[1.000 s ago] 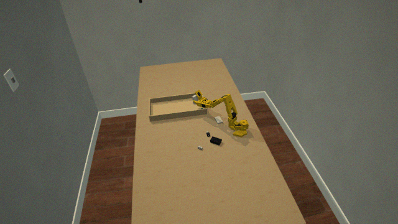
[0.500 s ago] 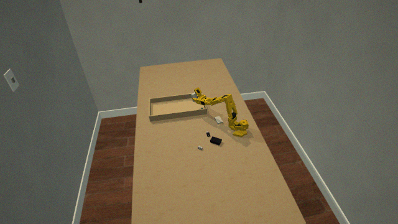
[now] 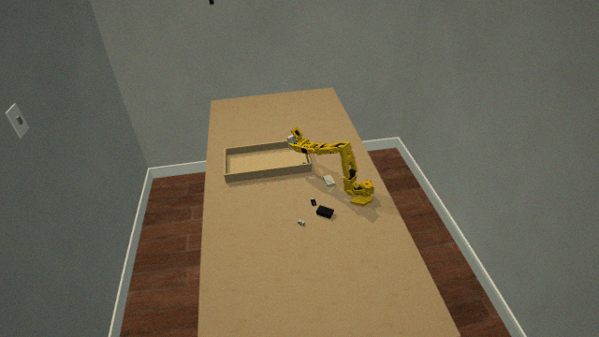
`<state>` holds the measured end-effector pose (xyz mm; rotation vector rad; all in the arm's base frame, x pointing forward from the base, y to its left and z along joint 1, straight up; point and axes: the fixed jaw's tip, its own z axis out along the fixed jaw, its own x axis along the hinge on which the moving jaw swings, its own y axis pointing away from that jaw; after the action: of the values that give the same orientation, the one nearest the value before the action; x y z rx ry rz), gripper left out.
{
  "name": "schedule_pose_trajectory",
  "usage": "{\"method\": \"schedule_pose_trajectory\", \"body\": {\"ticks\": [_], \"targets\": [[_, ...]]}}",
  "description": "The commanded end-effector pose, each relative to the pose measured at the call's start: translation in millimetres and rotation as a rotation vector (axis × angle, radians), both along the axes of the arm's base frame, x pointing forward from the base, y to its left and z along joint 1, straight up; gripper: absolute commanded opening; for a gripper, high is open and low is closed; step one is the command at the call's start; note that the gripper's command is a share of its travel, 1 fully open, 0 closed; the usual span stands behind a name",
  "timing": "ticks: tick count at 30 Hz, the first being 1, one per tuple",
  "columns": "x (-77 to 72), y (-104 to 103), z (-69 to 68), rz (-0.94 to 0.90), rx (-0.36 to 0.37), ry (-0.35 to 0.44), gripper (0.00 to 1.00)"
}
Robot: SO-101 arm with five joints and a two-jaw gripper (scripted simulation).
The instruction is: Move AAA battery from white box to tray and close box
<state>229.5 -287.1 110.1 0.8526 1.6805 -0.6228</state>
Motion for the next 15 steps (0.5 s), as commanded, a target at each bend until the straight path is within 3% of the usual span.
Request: {"method": "schedule_pose_trajectory", "body": {"ticks": [1, 15], "targets": [[3.6, -2, 37.5, 0.001, -0.066, -0.067, 0.19], [3.9, -1, 57.5, 0.002, -0.062, -0.072, 0.19]]}}
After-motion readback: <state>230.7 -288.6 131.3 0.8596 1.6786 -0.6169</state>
